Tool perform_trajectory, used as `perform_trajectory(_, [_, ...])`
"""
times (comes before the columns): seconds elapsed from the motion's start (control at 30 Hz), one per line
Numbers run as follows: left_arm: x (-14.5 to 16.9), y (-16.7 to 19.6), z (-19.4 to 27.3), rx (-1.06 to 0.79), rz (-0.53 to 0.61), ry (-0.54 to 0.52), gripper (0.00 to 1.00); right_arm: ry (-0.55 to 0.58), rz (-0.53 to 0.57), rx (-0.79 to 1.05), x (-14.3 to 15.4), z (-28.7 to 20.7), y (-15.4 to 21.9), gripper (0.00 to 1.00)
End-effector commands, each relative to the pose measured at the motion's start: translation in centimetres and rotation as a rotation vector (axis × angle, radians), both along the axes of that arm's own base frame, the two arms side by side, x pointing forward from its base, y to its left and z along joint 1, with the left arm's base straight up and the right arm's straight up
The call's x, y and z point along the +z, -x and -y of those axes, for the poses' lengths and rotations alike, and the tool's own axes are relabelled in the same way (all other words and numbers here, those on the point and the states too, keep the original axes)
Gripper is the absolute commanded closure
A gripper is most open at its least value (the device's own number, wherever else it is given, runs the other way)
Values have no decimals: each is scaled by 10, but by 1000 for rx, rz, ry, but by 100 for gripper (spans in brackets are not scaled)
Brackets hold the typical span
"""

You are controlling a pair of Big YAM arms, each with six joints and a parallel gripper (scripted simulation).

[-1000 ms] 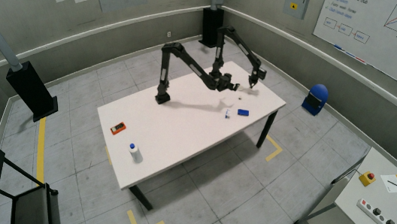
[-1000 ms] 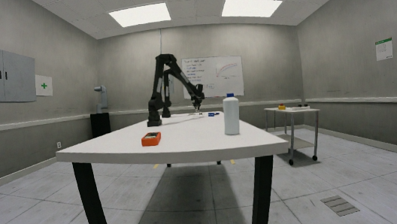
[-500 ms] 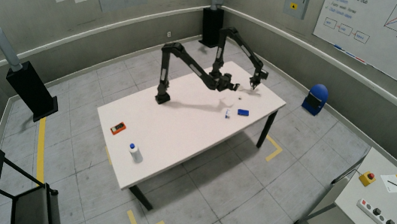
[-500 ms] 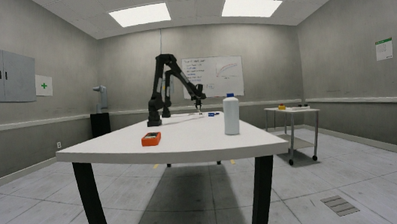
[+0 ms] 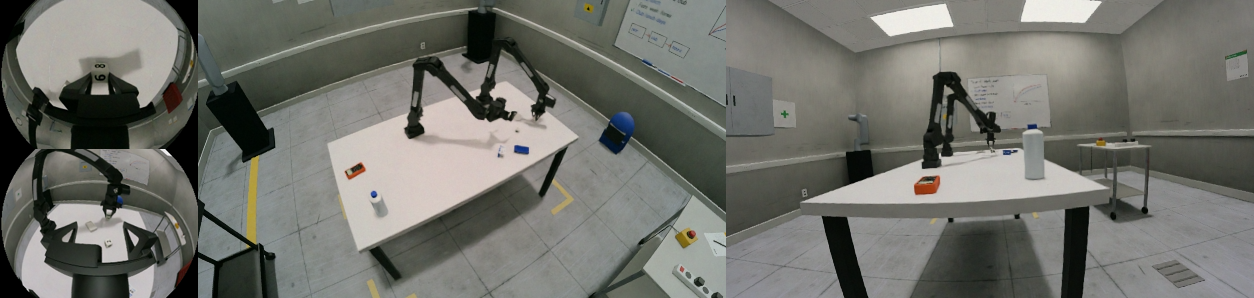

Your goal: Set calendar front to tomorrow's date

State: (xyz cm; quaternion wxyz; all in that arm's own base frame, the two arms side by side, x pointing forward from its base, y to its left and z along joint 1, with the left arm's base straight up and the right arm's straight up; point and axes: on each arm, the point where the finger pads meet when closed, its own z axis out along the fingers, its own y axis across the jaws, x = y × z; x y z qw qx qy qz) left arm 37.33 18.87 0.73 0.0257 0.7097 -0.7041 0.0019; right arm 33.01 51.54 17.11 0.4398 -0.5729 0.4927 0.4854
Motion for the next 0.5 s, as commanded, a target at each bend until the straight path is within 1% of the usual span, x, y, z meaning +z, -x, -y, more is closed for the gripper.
perform_trajectory(0.0, [0,-42,-20,16,59,-44,75,-46,54,6,31,-17,-11,0])
perform_trajectory(0.03, [-5,-35,-20,16,49,-39,75,-46,54,6,31,-17,-11,0])
perform_trajectory(0.1, [2,-34,-19,16,66,-47,75,-46,54,6,31,-17,-11,0])
perform_trajectory(0.13, [4,-29,-19,19,66,-47,64,-46,54,6,31,-17,-11,0])
perform_trajectory(0.2, [4,-29,-19,19,66,-47,64,-46,54,6,31,-17,-11,0])
perform_trajectory(0.23, [7,-19,-14,20,62,-44,52,-46,54,6,31,-17,-11,0])
perform_trajectory(0.27, [11,-12,-10,20,57,-41,45,-46,54,6,31,-17,-11,0])
perform_trajectory(0.3, [18,-16,-10,16,63,-44,45,-46,54,6,31,-17,-11,0])
perform_trajectory(0.43, [54,-28,-17,16,89,-57,0,-46,54,6,31,-17,-11,0])
perform_trajectory(0.47, [60,-27,-17,16,89,-57,0,-46,54,6,31,-17,-11,0])
